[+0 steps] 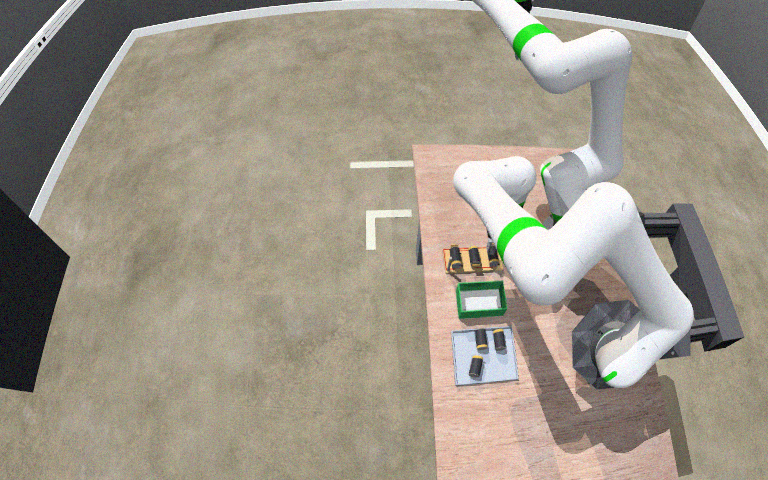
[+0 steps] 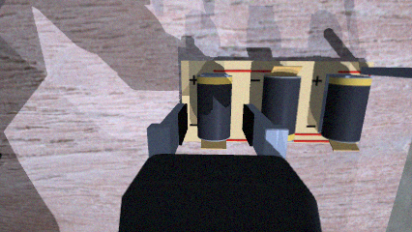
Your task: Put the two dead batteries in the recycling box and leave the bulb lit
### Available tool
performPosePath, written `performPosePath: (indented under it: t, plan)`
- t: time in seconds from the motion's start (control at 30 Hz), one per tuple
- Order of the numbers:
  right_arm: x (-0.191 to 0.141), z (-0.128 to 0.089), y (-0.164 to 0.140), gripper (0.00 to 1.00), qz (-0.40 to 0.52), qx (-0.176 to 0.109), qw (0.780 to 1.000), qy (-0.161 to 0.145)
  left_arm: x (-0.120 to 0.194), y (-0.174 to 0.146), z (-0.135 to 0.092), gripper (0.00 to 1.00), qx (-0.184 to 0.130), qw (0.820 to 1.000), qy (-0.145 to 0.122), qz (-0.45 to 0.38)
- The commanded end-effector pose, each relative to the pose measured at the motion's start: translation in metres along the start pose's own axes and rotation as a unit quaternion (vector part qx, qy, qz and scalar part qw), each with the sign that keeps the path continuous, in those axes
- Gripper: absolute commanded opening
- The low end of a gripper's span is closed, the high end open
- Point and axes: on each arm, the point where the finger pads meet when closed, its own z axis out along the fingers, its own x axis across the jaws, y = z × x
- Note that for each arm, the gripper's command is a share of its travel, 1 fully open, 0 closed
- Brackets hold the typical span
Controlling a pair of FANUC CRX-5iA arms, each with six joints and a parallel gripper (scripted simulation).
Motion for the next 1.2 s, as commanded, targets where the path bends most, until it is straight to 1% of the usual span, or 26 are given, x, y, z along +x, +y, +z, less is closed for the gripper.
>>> performPosePath:
  t: [0.0,0.2,0.3,0.57,0.8,1.13,1.17]
  plan:
    - [0.0,-0.001,0.0,1.0,0.0,-0.001,1.0,0.0,0.0,0.001,0.0,0.9,-0.001,1.0,0.0,0.0]
    - [0.0,-0.001,0.0,1.0,0.0,-0.001,1.0,0.0,0.0,0.001,0.024,0.9,-0.001,1.0,0.0,0.0]
    - [0.0,-0.001,0.0,1.0,0.0,-0.001,1.0,0.0,0.0,0.001,0.031,0.9,-0.001,1.0,0.0,0.0]
    - [0.0,-0.001,0.0,1.0,0.0,-0.001,1.0,0.0,0.0,0.001,0.033,0.9,-0.001,1.0,0.0,0.0]
    - [0.0,-0.001,0.0,1.0,0.0,-0.001,1.0,0.0,0.0,0.001,0.042,0.9,-0.001,1.0,0.0,0.0]
    - [0.0,-0.001,0.0,1.0,0.0,-0.001,1.0,0.0,0.0,0.001,0.042,0.9,-0.001,1.0,0.0,0.0]
    - [0.0,-0.001,0.0,1.0,0.0,-0.001,1.0,0.0,0.0,0.001,0.042,0.57,-0.001,1.0,0.0,0.0]
